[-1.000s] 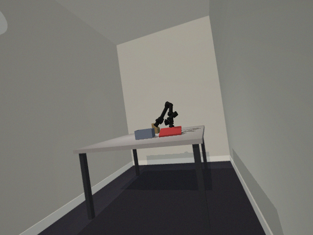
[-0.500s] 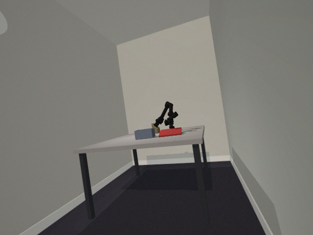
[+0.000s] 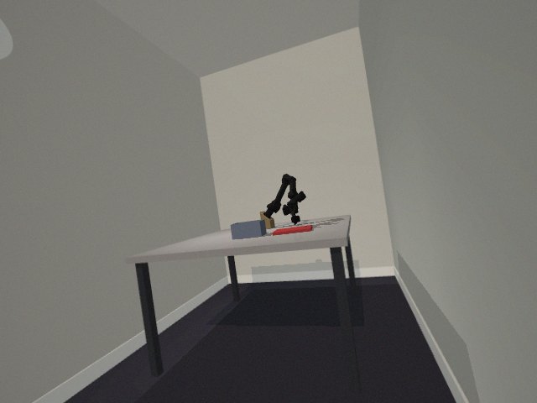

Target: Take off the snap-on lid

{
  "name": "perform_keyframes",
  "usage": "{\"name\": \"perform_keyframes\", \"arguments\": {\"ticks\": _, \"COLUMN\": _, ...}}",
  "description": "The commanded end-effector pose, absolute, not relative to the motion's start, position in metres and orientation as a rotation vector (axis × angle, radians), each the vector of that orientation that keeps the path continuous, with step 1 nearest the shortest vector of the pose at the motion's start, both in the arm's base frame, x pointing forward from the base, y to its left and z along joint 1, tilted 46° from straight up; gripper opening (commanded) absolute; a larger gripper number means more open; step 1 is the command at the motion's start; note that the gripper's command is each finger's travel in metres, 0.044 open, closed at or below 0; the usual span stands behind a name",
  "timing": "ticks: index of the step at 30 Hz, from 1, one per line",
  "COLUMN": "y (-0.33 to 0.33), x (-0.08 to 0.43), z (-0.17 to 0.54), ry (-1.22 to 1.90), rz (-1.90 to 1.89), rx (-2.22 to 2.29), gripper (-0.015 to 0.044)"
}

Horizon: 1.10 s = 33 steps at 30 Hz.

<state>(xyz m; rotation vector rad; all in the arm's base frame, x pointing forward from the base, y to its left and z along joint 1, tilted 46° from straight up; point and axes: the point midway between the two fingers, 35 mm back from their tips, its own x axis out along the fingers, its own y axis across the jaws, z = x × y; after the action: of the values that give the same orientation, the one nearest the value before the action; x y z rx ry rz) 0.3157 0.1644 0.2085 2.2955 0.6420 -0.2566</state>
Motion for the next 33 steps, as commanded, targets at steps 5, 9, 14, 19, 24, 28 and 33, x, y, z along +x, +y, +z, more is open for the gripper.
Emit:
{"name": "perform_keyframes", "arguments": {"ticks": 5, "y": 0.166, "x": 0.298, "z": 0.206, "ry": 0.640, "rz": -0.262, "rx": 2.298, "gripper": 0.0440}}
{"name": "perform_keyframes", "arguments": {"ticks": 9, "y": 0.167, "x": 0.290, "z": 0.205, "ry": 0.640, "rz": -0.263, "rx": 2.299, "gripper": 0.0440}}
{"name": "perform_keyframes", "arguments": {"ticks": 14, "y": 0.168, "x": 0.280, "z": 0.204, "ry": 0.641, "rz": -0.264, "rx": 2.299, "gripper": 0.0440}}
{"name": "perform_keyframes", "arguments": {"ticks": 19, "y": 0.169, "x": 0.270, "z": 0.203, "ry": 0.641, "rz": -0.264, "rx": 2.300, "gripper": 0.0440}}
{"name": "perform_keyframes", "arguments": {"ticks": 24, "y": 0.170, "x": 0.261, "z": 0.202, "ry": 0.642, "rz": -0.265, "rx": 2.300, "gripper": 0.0440}}
{"name": "perform_keyframes", "arguments": {"ticks": 28, "y": 0.166, "x": 0.265, "z": 0.208, "ry": 0.641, "rz": -0.264, "rx": 2.300, "gripper": 0.0440}}
{"name": "perform_keyframes", "arguments": {"ticks": 33, "y": 0.159, "x": 0.260, "z": 0.214, "ry": 0.641, "rz": -0.264, "rx": 2.299, "gripper": 0.0440}}
